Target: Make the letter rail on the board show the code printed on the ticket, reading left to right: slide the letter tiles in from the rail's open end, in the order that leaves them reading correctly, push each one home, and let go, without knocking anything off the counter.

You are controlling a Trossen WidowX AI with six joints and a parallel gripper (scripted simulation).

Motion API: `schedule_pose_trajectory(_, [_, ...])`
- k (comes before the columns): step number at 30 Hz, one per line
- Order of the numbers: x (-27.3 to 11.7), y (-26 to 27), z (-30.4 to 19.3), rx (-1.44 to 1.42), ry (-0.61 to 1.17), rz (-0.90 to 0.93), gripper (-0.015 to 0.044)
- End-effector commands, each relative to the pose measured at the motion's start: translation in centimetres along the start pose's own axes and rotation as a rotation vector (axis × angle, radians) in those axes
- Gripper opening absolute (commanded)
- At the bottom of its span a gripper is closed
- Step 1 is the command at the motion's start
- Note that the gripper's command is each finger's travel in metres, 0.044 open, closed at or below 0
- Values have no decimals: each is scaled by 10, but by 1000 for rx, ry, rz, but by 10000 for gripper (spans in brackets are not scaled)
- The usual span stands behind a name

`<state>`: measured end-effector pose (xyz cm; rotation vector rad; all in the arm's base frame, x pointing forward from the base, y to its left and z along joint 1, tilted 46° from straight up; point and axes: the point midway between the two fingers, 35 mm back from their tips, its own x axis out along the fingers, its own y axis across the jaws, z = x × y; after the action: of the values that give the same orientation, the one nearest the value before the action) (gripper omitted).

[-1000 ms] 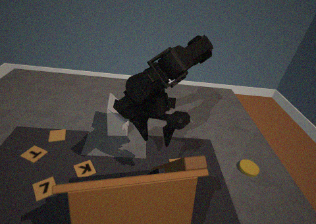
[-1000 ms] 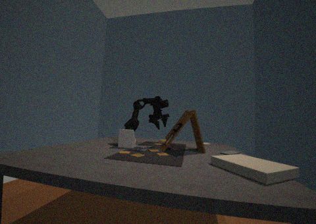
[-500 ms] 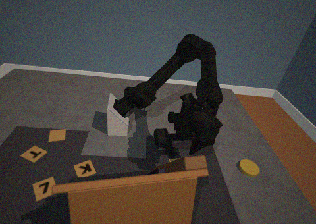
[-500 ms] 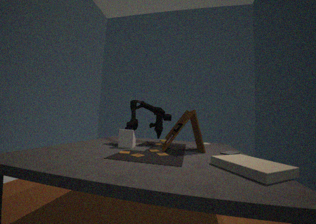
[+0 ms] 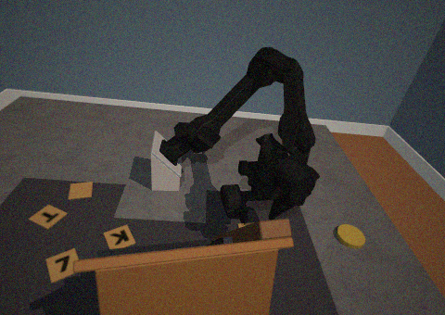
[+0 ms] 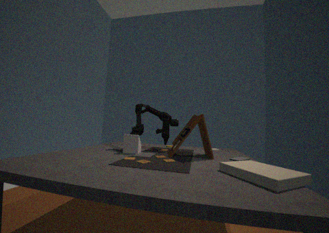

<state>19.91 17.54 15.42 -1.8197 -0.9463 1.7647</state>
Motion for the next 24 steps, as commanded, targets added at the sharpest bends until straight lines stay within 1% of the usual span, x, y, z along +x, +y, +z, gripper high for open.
schedule_pose_trajectory(1, [15, 2, 3, 8, -10, 6, 340])
schedule_pose_trajectory(5, [28, 3, 3, 8, -9, 4, 340])
schedule_pose_trajectory(24, [32, 3, 3, 8, -9, 4, 340])
